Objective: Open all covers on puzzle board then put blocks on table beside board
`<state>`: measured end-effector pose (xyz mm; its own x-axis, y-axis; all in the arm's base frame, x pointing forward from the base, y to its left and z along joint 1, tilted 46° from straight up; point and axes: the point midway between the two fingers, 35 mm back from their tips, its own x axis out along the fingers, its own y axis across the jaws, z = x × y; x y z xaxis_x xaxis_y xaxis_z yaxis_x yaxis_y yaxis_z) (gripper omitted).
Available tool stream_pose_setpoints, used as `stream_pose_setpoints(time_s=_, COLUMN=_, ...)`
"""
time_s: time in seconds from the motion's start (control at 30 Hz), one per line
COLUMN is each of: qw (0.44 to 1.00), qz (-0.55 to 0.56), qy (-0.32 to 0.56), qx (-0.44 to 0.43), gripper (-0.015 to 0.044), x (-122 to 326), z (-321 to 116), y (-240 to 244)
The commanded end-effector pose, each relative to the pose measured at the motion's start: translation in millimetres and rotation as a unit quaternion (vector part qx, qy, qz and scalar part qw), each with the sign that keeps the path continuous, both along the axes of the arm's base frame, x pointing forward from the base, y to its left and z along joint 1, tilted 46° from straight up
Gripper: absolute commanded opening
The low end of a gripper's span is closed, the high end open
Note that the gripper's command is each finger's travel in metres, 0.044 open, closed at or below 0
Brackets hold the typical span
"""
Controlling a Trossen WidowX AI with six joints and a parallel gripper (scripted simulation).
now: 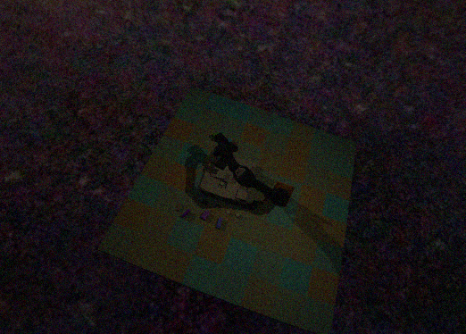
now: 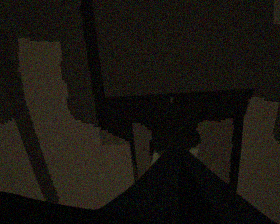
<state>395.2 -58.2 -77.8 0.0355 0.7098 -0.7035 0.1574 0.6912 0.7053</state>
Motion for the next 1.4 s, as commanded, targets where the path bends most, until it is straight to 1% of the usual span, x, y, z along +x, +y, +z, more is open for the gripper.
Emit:
stream_pose_setpoints(time_s=0.0, qw=1.0, qz=-0.003, qy=0.002, qx=0.003, gripper=0.0, x=0, z=-2, y=2)
stream_pose_setpoints(time_s=0.57, qw=1.0, qz=-0.004, qy=0.004, qx=0.002, gripper=0.0, x=-9, z=-10, y=-1)
stream_pose_setpoints(time_s=1.0, qw=1.0, qz=-0.006, qy=0.006, qx=0.002, gripper=0.0, x=-8, z=1, y=-9)
stream_pose_setpoints(time_s=1.07, qw=1.0, qz=-0.008, qy=0.008, qx=0.005, gripper=0.0053, x=-9, z=-1, y=-8)
stream_pose_setpoints(time_s=1.17, qw=1.0, qz=-0.008, qy=0.007, qx=0.004, gripper=0.0131, x=-8, z=9, y=-18)
stream_pose_setpoints(time_s=1.2, qw=1.0, qz=-0.007, qy=0.007, qx=0.003, gripper=0.0144, x=-8, z=13, y=-22)
stream_pose_setpoints(time_s=1.37, qw=1.0, qz=-0.007, qy=0.006, qx=0.002, gripper=0.0144, x=-9, z=32, y=-41)
